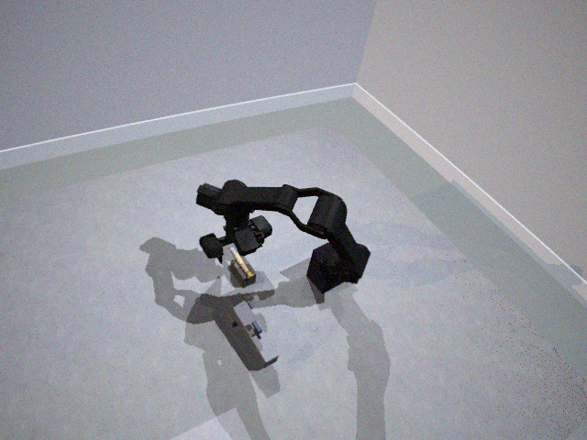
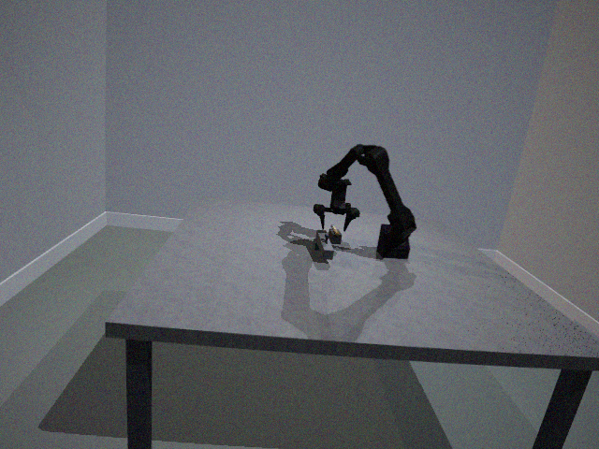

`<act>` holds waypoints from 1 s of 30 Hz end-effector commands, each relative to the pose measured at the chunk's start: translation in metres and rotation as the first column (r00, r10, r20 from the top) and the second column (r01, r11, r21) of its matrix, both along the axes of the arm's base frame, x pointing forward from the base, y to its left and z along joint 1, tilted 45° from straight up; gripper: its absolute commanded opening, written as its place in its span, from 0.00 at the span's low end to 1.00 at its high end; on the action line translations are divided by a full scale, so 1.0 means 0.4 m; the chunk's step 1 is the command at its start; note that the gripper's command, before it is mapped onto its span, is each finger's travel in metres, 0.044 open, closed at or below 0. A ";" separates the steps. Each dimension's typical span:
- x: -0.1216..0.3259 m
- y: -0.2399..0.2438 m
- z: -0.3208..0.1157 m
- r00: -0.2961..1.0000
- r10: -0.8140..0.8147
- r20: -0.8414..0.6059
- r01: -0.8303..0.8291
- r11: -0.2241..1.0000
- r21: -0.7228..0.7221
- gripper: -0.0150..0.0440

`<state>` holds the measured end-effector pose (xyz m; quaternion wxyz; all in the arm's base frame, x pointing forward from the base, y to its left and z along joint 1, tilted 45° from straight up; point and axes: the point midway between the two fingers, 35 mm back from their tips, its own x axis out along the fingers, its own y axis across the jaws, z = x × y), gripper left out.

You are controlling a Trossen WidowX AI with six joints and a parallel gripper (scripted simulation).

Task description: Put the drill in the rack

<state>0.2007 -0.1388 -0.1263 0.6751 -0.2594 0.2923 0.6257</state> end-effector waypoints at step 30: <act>-0.062 -0.501 0.228 -0.184 -0.950 -0.252 0.945 -0.101 -0.310 1.00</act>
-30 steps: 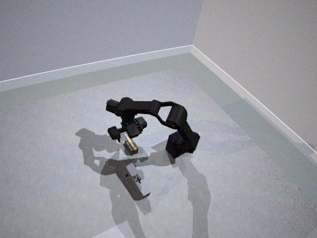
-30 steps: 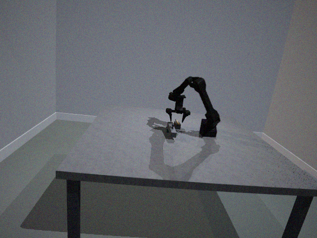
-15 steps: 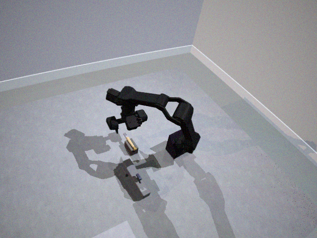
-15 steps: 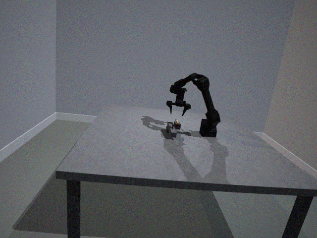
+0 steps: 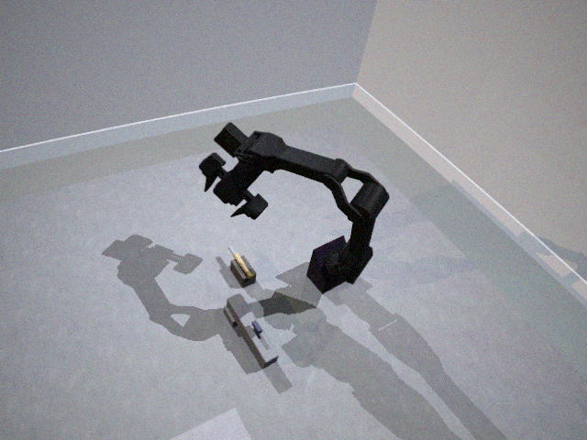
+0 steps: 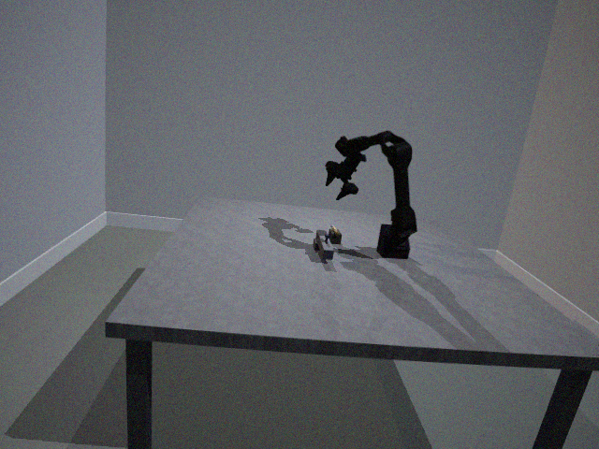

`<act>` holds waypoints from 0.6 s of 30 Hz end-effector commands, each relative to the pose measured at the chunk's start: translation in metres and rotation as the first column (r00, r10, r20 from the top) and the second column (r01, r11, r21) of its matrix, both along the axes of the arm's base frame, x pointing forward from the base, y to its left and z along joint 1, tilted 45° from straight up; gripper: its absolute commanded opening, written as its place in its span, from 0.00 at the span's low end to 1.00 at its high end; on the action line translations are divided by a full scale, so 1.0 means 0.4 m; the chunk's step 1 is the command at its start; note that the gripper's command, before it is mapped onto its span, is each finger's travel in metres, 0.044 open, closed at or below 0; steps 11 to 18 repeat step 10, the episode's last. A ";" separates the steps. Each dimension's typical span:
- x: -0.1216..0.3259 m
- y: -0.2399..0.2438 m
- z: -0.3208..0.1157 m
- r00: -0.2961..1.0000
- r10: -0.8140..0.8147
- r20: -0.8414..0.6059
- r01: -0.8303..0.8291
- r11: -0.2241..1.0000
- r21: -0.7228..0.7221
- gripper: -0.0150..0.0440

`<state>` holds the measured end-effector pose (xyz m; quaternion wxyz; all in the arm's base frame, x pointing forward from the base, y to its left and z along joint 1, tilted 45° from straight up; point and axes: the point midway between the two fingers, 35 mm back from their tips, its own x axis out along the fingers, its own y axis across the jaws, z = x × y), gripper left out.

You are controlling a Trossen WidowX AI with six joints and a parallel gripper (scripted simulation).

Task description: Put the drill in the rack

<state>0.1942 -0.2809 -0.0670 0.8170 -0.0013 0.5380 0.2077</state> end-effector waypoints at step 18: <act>-0.124 -0.282 0.183 0.308 -0.951 -0.030 0.946 0.303 0.112 1.00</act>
